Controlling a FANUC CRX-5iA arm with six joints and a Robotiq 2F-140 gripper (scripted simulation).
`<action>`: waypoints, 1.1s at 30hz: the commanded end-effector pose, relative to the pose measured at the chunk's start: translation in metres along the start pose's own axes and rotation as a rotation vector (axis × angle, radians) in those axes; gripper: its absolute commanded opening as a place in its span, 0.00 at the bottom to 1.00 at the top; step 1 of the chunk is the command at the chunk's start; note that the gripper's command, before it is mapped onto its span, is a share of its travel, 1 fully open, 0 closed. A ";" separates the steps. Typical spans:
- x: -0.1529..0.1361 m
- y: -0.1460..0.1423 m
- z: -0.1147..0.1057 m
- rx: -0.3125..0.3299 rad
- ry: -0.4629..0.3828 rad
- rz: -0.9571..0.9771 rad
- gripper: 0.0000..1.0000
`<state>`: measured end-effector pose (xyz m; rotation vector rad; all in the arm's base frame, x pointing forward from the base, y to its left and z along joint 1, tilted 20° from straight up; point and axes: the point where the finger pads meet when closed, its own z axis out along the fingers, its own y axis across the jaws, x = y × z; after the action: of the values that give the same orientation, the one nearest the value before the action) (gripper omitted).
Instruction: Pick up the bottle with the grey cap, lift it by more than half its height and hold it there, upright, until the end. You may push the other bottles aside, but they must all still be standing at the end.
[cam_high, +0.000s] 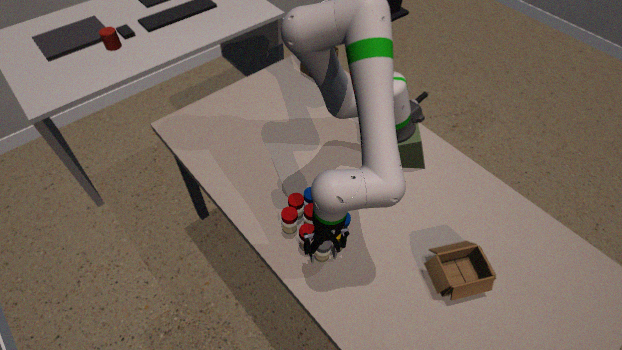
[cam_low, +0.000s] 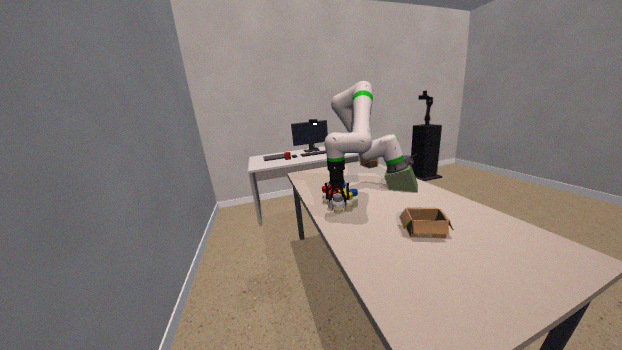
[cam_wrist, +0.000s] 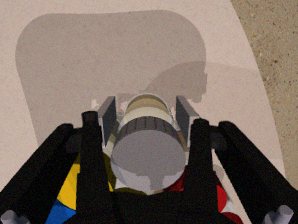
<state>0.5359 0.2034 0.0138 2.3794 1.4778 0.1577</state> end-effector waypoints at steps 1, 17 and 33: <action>-0.001 0.000 -0.001 -0.001 0.001 0.000 0.51; -0.011 0.000 -0.001 -0.001 0.001 0.000 0.51; -0.012 0.001 -0.026 -0.001 0.001 0.000 0.51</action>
<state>0.5239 0.1971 0.0384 2.3793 1.4777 0.1573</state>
